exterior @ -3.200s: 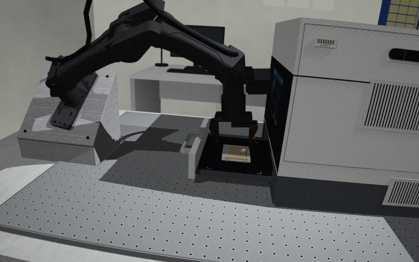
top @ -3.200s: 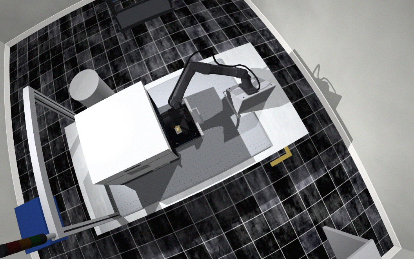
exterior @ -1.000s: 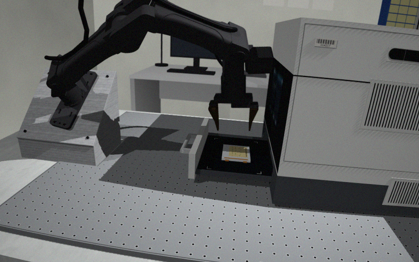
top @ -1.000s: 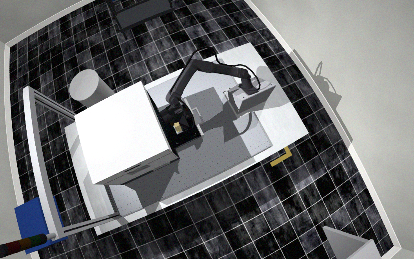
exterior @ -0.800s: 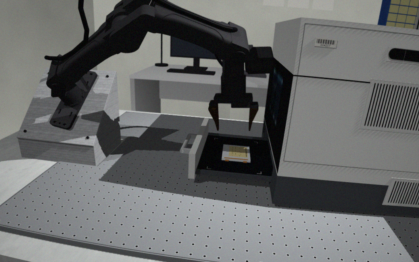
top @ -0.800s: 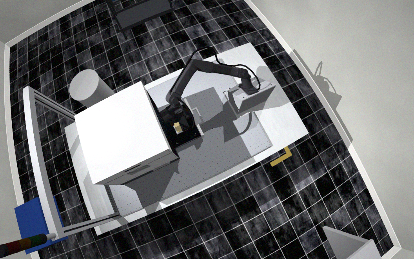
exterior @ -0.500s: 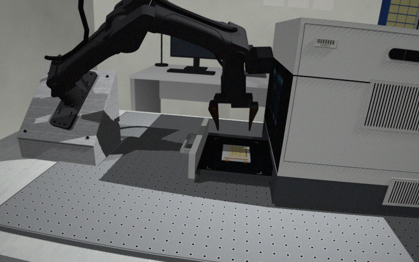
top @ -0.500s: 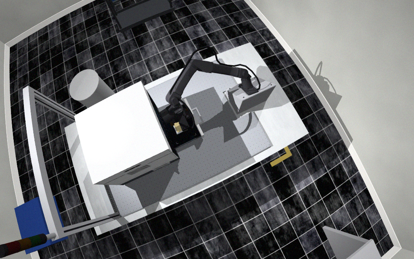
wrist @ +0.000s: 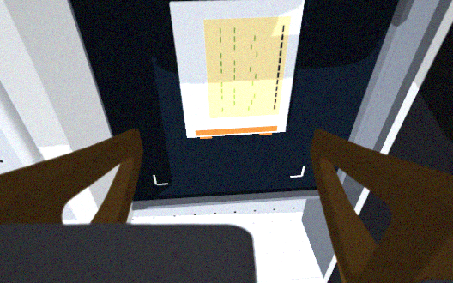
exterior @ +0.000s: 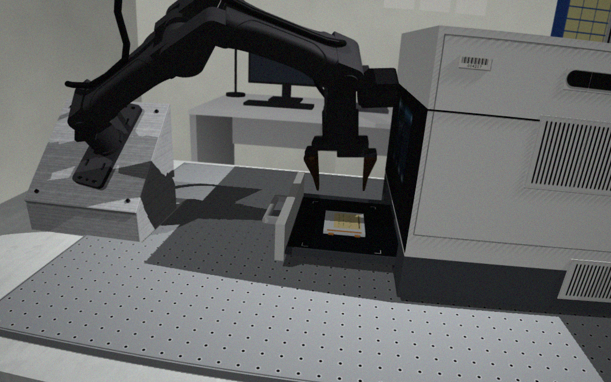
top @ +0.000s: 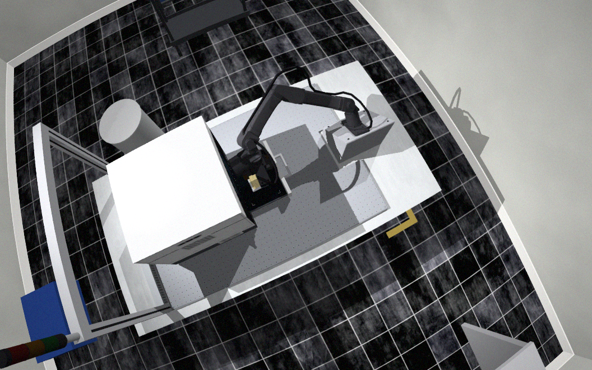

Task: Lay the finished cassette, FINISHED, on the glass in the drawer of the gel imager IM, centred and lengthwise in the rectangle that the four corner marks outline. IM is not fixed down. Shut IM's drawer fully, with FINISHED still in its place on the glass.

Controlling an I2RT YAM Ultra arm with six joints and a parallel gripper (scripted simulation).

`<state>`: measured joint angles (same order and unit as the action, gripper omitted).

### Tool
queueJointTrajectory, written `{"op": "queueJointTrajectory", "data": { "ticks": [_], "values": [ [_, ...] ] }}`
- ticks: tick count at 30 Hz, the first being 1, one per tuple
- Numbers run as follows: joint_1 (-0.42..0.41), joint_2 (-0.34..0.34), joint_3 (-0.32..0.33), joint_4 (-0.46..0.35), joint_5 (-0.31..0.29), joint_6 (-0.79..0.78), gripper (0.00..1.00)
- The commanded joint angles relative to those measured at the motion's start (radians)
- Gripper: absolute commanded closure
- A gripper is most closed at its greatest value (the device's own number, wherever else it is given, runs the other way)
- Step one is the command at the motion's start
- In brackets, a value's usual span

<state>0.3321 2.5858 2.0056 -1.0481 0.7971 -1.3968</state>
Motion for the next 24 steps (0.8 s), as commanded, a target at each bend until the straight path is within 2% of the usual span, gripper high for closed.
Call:
{"op": "queueJointTrajectory", "data": {
  "ticks": [1,11,12,24],
  "values": [
    [0.035,-0.035,0.029,-0.013,-0.007,0.010,0.09],
    [0.035,-0.035,0.029,-0.014,-0.007,0.010,0.09],
    [0.024,-0.049,-0.069,0.055,-0.005,-0.013,0.00],
    [0.038,-0.099,-0.146,0.072,-0.010,0.018,0.00]
  ]
}}
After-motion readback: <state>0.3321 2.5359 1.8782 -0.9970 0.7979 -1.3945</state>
